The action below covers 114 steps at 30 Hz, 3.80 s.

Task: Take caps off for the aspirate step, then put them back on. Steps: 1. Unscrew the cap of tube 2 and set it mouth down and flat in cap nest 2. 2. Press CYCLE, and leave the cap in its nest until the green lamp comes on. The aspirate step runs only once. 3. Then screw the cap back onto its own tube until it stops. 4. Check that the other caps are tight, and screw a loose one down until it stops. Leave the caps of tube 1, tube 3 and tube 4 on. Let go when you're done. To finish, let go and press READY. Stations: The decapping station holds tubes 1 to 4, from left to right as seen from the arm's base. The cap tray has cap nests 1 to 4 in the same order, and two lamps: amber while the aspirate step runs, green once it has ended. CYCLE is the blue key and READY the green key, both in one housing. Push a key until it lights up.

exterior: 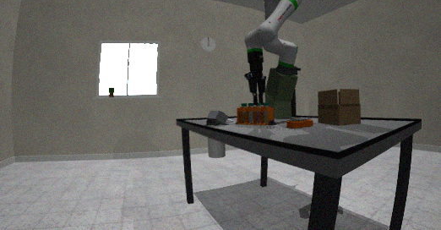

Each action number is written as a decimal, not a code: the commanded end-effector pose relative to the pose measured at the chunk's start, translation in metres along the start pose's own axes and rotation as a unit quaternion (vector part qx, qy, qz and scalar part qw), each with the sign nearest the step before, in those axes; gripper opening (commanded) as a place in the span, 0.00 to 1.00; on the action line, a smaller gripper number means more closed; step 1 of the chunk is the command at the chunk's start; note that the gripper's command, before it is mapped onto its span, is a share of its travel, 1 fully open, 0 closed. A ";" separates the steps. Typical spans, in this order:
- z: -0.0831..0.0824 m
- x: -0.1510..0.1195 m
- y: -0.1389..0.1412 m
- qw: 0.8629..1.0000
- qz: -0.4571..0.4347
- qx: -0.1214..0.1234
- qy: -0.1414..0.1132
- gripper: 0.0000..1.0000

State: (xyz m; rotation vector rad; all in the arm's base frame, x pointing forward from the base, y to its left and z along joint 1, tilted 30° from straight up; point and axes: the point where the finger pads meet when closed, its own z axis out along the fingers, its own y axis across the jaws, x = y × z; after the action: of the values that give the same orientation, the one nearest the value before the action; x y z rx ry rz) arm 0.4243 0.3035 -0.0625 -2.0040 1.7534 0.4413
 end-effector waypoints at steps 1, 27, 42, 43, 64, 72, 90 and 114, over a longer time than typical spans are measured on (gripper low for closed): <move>0.000 -0.001 -0.001 0.991 0.135 0.000 0.017 0.30; 0.000 -0.001 -0.001 0.999 -0.031 -0.003 0.017 0.41; 0.000 -0.001 -0.001 0.929 -0.369 -0.009 0.016 0.41; 0.000 -0.001 -0.001 0.929 -0.369 -0.009 0.016 0.41; 0.000 -0.001 -0.001 0.925 -0.379 -0.009 0.014 0.30; 0.000 -0.001 -0.001 0.982 -0.187 -0.006 0.016 0.30; 0.000 -0.001 -0.001 0.991 0.135 0.000 0.017 0.30; 0.000 -0.001 -0.001 0.998 -0.063 -0.004 0.017 0.41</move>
State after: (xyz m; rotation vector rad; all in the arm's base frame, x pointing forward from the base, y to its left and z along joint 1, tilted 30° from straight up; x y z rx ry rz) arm 0.4242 0.3044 -0.0630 -1.9436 1.8984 0.4368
